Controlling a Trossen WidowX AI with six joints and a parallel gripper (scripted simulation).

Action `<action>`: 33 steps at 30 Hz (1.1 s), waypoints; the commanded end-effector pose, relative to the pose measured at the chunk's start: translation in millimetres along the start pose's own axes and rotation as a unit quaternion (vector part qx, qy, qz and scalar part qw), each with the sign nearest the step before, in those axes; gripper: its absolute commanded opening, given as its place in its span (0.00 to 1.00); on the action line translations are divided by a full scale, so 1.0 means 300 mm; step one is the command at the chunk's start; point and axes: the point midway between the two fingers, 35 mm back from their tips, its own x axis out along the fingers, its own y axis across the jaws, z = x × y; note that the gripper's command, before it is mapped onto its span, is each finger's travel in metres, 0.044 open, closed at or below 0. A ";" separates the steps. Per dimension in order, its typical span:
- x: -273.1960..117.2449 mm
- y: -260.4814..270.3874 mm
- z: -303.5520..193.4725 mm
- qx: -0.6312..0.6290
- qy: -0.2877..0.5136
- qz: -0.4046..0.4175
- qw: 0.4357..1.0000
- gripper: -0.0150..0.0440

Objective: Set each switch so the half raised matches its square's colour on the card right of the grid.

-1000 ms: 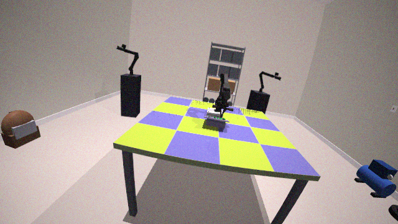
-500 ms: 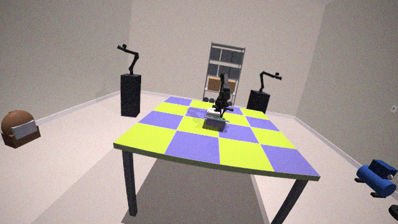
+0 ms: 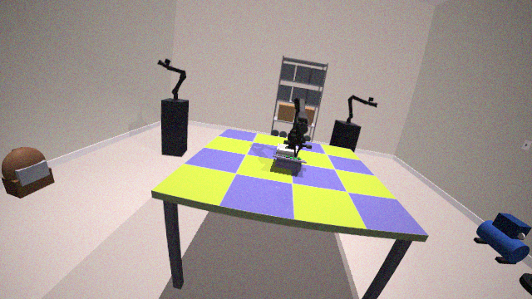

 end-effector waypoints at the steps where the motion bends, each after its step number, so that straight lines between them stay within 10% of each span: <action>1: -0.034 0.001 0.003 0.000 -0.002 0.000 1.000 0.25; 6: -0.214 0.000 -0.008 0.000 -0.012 0.001 1.000 0.25; 33: -0.064 -0.093 -0.002 0.000 0.000 -0.001 1.000 0.25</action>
